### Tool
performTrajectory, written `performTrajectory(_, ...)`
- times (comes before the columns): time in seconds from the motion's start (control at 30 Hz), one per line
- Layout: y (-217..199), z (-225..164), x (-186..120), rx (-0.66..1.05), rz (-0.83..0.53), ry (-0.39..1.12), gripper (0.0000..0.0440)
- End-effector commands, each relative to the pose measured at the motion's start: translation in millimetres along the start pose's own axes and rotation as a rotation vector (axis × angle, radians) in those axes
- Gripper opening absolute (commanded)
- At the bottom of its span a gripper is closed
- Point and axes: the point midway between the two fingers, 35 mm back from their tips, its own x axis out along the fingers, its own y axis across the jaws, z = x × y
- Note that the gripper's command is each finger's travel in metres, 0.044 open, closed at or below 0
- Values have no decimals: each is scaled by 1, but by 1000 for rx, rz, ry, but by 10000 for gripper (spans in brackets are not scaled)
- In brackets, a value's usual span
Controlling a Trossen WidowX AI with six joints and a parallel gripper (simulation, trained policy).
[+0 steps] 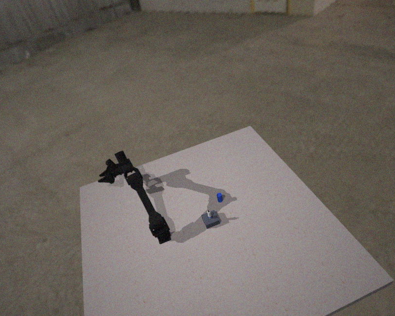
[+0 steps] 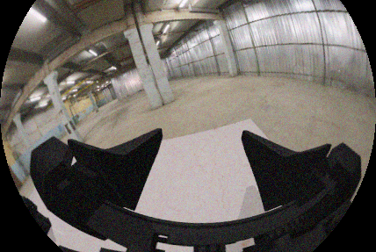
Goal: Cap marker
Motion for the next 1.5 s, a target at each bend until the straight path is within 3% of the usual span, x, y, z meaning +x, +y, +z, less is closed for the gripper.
performTrajectory(0.0,-1,2,-2,1,-8,1,374)
performTrajectory(0.2,-7,14,-19,10,-61,5,227)
performTrajectory(0.27,-7,17,-23,12,-72,7,215)
performTrajectory(1.47,-3,80,-133,81,-336,51,307)
